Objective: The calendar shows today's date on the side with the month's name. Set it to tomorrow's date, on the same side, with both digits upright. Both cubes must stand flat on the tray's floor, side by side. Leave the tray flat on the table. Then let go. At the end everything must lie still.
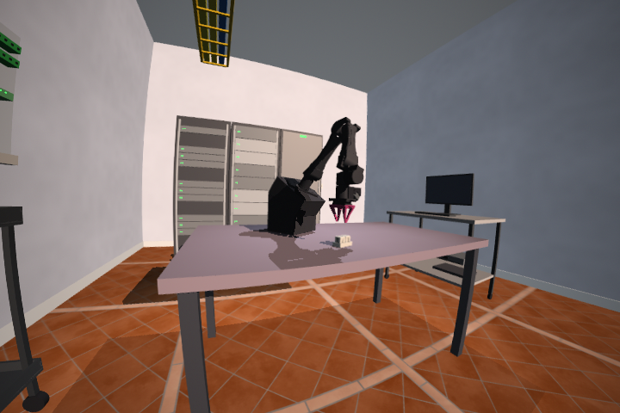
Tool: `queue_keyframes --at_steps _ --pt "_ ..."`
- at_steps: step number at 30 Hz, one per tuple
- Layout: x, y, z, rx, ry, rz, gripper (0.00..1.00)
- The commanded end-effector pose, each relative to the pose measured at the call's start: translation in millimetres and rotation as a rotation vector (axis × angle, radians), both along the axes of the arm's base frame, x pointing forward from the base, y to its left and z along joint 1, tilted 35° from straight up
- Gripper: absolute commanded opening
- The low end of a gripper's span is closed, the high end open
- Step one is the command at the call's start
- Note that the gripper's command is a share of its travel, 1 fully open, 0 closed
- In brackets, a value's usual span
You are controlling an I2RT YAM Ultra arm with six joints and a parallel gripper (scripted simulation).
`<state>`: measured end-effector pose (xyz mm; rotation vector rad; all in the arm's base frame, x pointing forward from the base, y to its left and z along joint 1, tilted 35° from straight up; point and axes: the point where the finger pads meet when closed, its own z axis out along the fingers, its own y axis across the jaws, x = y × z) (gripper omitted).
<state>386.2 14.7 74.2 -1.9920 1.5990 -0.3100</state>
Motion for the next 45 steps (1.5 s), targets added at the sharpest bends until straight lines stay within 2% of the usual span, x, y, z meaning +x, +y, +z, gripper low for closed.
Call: queue_keyframes --at_steps 1,23,33,39,45 --pt "-2.8 0.4 -8.6 0.0 0.022 0.005 0.47" --pt "-1.7 1.4 -9.1 -0.001 0.017 0.006 0.47" --pt "-3.3 3.6 -17.3 0.004 0.033 0.001 0.47" --pt "6.6 4.2 -17.3 -0.001 0.01 -0.001 0.47" --pt "8.4 7.3 -27.5 0.0 0.018 0.0 0.47"
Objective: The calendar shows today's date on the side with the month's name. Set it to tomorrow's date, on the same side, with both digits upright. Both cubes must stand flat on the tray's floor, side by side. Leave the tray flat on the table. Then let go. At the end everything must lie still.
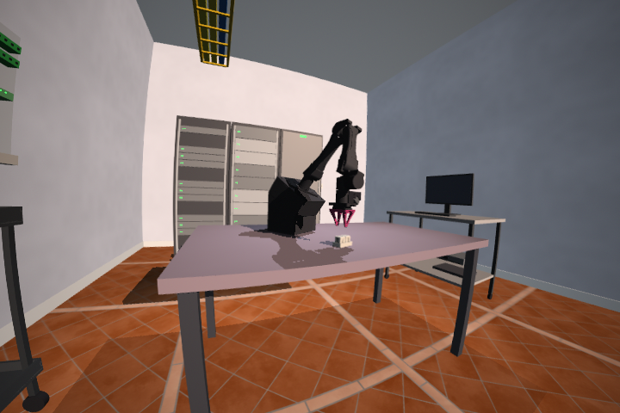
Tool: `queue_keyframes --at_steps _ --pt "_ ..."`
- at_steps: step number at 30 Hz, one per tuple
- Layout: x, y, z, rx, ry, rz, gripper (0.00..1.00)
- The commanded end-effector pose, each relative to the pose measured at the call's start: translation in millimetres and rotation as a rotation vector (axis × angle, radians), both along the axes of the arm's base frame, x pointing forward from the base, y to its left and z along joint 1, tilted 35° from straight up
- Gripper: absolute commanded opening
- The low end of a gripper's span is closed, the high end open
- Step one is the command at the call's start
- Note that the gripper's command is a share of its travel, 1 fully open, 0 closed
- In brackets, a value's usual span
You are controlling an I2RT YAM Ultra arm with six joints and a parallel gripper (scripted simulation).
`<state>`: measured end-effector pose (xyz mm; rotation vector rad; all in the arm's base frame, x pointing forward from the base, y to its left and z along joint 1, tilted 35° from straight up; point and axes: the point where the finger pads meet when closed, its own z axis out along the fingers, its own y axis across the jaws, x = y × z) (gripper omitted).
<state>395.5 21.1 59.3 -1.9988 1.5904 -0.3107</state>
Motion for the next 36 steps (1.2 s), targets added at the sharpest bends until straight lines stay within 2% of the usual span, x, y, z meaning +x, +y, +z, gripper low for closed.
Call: queue_keyframes --at_steps 1,12,25,36 --pt "-0.5 1.4 -14.2 0.002 0.021 -0.008 0.47" --pt "9.2 4.1 -22.9 0.002 0.012 -0.01 0.47" --pt "23.0 8.5 -24.2 0.003 -0.012 -0.005 0.47" --pt "23.5 8.9 -26.6 0.003 -0.006 -0.005 0.47"
